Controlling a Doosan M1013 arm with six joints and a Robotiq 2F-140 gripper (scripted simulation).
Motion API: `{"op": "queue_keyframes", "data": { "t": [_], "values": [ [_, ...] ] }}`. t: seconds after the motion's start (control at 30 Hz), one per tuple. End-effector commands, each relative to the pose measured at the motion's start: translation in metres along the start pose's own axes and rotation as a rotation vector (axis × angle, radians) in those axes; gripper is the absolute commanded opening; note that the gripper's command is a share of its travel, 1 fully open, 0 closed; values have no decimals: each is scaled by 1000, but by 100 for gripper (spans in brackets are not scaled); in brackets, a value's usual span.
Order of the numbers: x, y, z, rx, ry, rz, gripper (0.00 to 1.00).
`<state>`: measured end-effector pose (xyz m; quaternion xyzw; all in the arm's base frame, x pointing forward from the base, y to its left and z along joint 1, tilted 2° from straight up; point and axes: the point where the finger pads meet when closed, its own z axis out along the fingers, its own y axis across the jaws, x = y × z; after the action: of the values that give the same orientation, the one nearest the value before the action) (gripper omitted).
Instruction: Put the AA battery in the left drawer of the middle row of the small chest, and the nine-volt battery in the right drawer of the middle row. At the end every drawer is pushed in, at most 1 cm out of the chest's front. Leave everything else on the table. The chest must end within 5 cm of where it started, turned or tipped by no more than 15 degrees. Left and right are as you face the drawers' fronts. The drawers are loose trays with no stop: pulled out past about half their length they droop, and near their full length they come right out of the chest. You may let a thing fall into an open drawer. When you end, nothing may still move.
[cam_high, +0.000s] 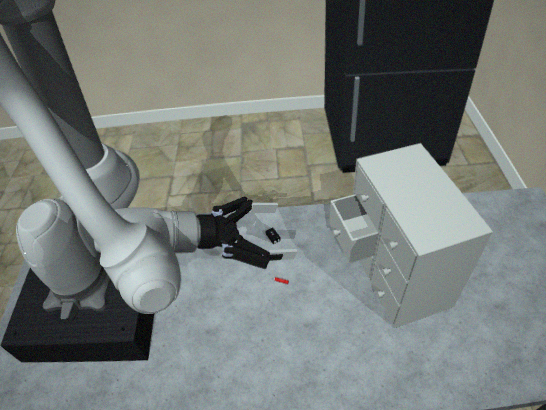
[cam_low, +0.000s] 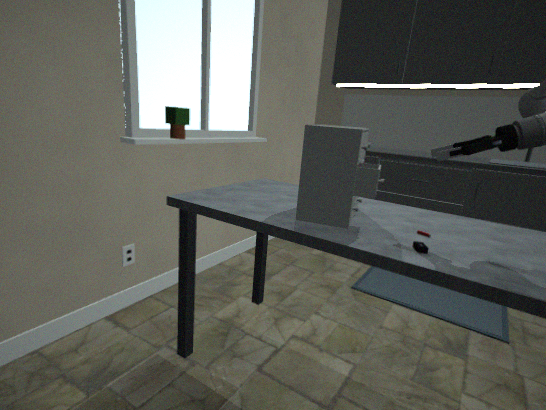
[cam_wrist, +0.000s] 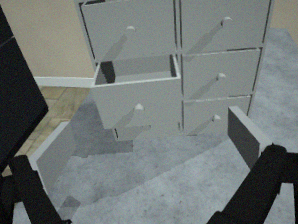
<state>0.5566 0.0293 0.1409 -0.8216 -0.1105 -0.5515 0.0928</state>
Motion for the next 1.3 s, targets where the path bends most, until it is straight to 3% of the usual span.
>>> {"op": "queue_keyframes", "data": {
  "t": [0.0, 0.23, 1.27],
  "values": [
    [0, 0, 0, 1, -13, 0, 100],
    [2, 0, -1, 0, -52, 0, 100],
    [12, 0, -5, 1, -404, 1, 100]
  ]
}}
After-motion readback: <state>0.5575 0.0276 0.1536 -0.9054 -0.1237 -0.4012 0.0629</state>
